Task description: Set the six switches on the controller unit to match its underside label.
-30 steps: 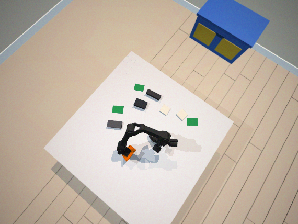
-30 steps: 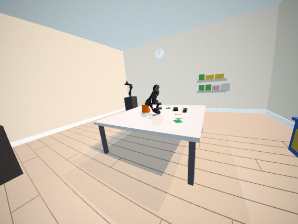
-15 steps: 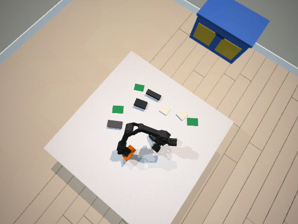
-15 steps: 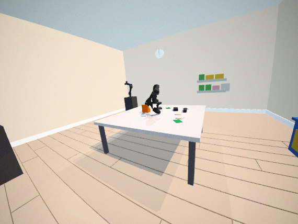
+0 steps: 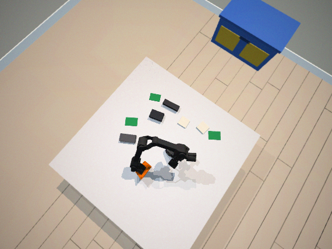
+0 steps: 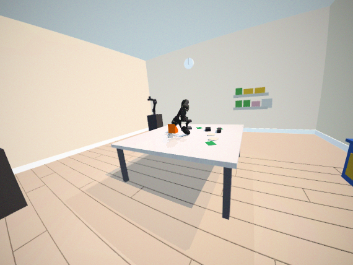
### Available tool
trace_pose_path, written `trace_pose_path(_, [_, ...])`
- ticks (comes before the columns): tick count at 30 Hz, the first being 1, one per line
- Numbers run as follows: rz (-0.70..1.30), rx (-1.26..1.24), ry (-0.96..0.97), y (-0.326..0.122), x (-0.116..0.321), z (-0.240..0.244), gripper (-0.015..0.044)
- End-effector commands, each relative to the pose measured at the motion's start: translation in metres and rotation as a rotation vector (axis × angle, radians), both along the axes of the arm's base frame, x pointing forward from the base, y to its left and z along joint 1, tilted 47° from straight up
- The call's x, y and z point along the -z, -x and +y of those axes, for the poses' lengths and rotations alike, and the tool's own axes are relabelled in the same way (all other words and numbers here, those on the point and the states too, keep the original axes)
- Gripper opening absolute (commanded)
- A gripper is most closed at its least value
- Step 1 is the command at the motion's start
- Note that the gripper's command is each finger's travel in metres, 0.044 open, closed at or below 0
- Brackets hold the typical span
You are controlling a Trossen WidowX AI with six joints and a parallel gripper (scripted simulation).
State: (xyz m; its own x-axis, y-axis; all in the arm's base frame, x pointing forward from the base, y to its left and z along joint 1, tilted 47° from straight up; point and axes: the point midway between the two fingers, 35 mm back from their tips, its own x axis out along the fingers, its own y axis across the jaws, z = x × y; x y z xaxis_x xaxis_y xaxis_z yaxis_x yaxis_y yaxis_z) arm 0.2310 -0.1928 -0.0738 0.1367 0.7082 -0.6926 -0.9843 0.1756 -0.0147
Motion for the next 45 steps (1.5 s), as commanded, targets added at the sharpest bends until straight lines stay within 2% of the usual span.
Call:
trace_pose_path(1, [-0.004, -0.004, 0.0, 0.0, -0.006, 0.001, 0.0336])
trace_pose_path(45, [-0.003, -0.004, -0.002, -0.001, -0.041, 0.009, 0.0335])
